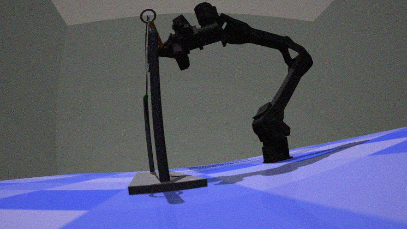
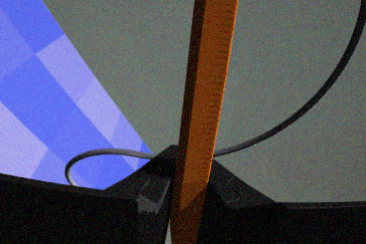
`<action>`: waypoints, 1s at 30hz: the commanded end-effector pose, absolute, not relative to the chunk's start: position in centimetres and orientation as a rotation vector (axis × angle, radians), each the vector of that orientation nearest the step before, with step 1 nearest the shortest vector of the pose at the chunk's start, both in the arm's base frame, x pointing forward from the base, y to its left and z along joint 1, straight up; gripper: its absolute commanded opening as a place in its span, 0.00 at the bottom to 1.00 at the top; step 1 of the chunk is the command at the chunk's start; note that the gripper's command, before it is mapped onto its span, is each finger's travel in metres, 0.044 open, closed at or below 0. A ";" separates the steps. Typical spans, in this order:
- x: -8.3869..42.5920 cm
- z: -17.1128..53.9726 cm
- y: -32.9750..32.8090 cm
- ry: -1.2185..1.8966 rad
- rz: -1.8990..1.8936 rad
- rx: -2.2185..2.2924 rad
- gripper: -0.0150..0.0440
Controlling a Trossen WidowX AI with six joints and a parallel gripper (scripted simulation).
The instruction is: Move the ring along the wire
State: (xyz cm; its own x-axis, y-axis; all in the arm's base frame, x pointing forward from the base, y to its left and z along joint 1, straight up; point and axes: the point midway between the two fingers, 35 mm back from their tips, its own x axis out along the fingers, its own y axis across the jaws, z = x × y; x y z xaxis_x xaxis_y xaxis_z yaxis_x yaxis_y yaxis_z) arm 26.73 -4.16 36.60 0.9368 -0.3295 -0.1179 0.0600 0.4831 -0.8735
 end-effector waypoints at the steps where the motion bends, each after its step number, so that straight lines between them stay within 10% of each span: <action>1: 26.6 36.7 -4.3 0.276 -0.262 -1.101 0.00; 30: 26.6 37.7 -4.7 0.193 -0.350 -1.452 0.00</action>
State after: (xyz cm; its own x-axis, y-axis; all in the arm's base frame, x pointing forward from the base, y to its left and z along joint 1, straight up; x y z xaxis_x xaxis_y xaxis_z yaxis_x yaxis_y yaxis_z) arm 26.67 -4.76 37.68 0.9328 -0.3554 0.0595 0.1113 0.1271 -0.9856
